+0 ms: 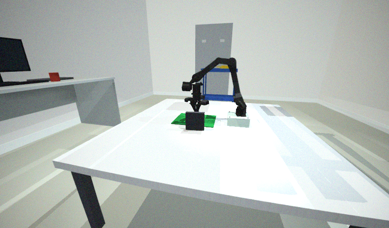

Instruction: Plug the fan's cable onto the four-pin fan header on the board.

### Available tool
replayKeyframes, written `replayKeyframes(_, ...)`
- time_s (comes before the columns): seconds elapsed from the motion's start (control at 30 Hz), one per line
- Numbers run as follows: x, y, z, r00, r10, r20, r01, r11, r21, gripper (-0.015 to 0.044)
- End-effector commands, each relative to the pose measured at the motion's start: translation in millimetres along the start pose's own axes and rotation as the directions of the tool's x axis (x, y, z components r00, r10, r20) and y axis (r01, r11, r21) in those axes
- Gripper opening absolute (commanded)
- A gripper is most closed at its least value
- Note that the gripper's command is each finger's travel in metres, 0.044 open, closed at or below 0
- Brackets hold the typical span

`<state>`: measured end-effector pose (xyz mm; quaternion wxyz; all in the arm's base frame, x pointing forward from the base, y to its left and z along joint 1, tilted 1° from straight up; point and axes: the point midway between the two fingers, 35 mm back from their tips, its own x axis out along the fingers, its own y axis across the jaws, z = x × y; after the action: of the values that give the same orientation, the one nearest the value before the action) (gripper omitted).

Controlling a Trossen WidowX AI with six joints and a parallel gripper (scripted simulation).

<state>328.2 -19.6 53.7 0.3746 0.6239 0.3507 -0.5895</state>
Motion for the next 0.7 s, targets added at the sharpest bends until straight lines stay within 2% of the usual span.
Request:
replayKeyframes(0.0,0,-3,-6,1.0,0.0,0.003,0.0,0.99,0.14,0.0)
replayKeyframes(0.43,0,-10,-24,1.0,-0.001,0.001,0.0,0.833,0.554,0.0)
replayKeyframes(0.67,1,-11,-26,1.0,-0.001,0.001,0.0,0.803,0.596,0.0)
